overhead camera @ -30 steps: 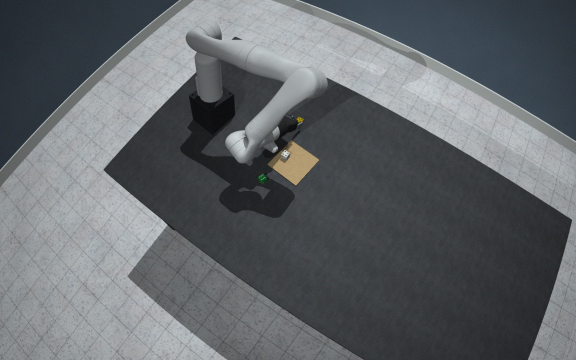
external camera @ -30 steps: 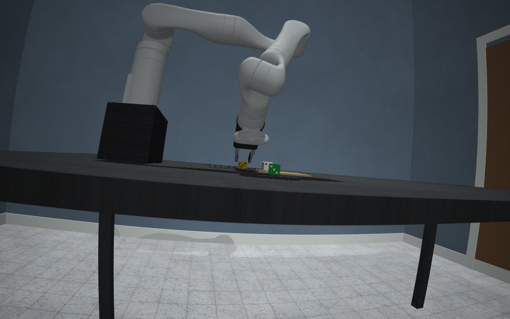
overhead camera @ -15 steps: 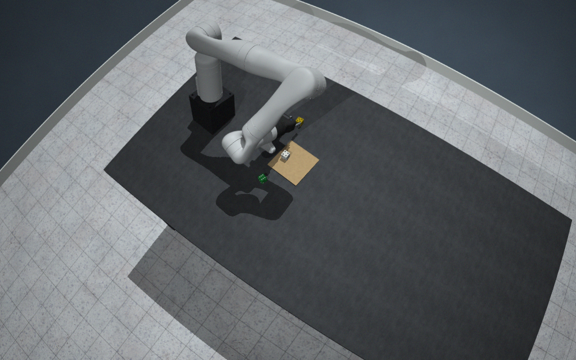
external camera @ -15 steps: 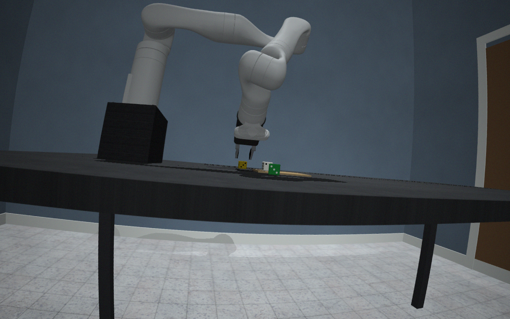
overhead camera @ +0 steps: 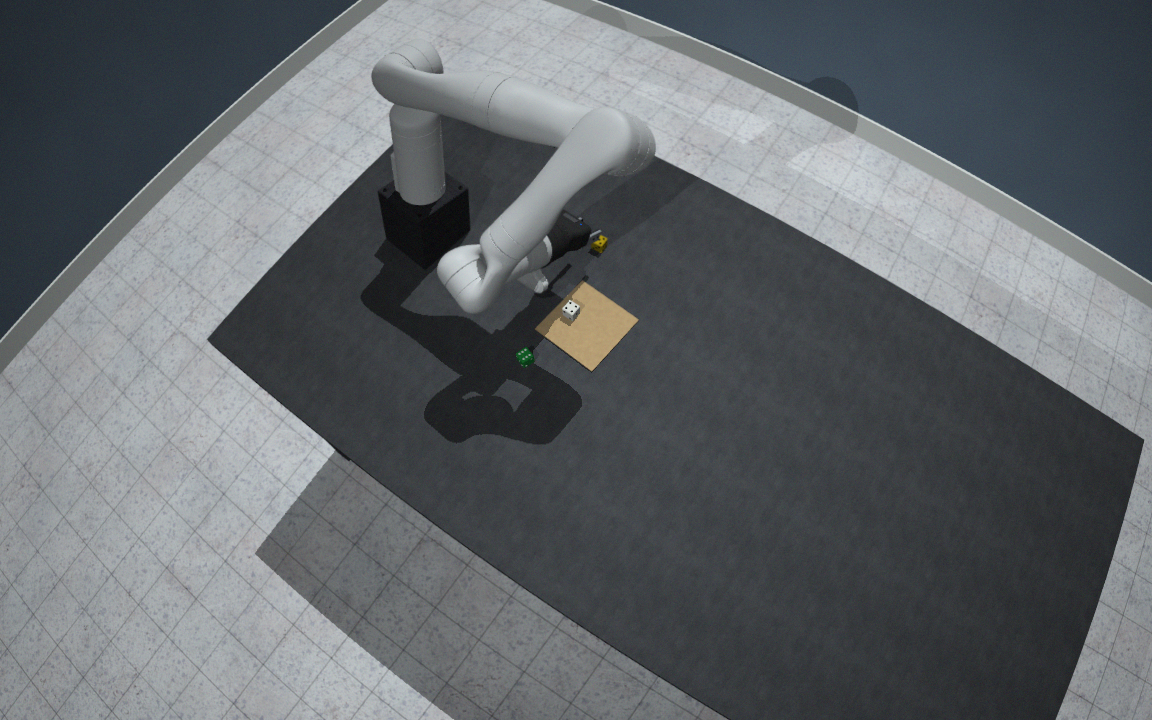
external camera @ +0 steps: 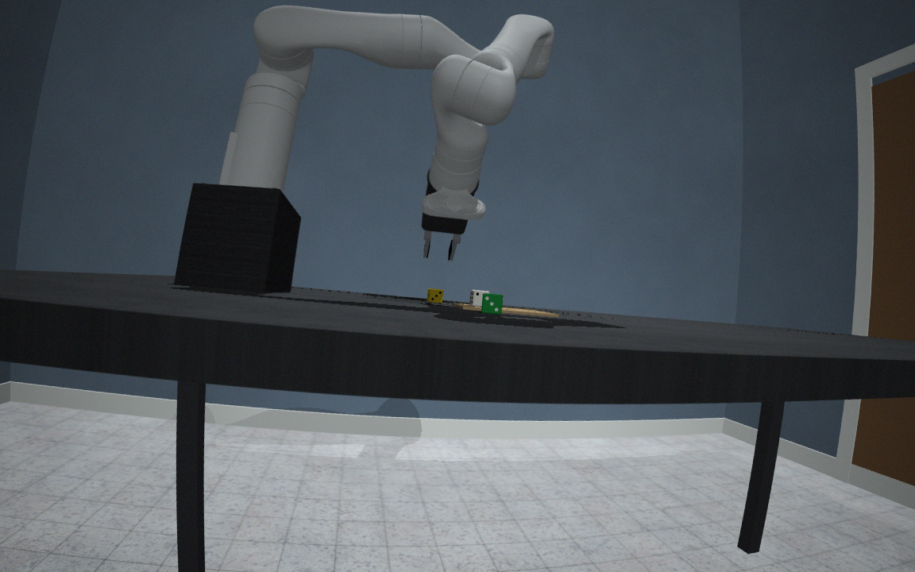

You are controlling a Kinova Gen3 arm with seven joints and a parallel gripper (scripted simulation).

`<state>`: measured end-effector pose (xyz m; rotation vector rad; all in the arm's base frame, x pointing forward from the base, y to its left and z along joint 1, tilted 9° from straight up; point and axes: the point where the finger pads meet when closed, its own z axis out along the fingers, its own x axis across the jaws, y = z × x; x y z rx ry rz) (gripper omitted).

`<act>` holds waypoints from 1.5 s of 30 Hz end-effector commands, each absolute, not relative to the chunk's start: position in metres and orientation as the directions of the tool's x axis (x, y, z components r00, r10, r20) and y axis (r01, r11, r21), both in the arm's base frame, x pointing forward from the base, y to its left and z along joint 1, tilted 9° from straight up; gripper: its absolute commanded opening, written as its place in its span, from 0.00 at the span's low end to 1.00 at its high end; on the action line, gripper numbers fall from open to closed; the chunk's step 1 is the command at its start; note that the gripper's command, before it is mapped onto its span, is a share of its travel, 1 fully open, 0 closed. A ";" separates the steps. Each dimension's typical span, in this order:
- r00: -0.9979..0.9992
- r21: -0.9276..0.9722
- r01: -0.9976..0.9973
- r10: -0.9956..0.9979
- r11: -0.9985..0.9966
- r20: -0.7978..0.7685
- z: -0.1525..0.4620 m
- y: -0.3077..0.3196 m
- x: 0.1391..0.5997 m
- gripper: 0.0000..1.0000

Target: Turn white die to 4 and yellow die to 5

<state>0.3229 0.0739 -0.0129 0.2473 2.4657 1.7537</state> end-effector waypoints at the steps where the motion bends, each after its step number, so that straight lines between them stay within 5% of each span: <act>1: -0.981 0.944 0.059 0.194 0.324 -0.005 -0.006 0.073 0.327 0.79; 22: -0.980 0.888 0.084 0.200 0.452 -0.009 0.001 0.077 0.327 0.79; 45: -0.981 0.498 0.165 0.195 0.851 -0.007 0.022 0.102 0.332 0.79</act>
